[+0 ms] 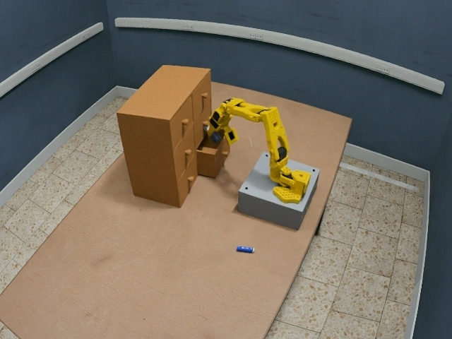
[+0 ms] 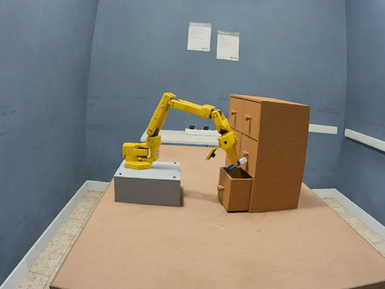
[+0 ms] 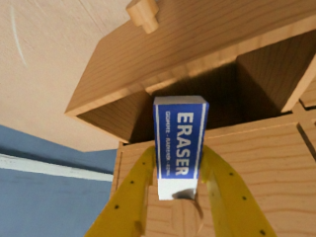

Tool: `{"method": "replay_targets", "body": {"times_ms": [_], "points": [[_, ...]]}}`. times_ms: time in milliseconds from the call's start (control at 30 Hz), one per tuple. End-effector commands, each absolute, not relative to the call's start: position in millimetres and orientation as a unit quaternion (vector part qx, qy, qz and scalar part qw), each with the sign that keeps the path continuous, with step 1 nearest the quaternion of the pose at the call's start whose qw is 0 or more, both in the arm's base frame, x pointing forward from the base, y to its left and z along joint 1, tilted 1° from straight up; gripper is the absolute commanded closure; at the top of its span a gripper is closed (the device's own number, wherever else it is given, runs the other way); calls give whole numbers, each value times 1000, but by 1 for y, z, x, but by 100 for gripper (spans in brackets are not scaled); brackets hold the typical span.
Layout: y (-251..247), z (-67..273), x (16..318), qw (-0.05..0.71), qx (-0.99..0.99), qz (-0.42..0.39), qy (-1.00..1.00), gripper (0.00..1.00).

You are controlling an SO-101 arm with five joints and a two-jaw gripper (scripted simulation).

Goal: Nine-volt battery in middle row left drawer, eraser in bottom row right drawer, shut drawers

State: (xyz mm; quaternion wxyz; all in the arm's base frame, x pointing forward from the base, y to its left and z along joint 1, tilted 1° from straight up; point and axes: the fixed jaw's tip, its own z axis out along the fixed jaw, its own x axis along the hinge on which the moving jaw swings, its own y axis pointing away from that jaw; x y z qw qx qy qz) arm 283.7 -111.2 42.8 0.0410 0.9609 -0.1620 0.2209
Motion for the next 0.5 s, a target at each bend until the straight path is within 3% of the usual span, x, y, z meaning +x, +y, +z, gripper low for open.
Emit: {"method": "replay_targets", "body": {"times_ms": [0, 467], "points": [[-111, 38, 290, 44, 955, 247, -157, 100], [-111, 20, 285, 45, 955, 247, -159, 100]]}}
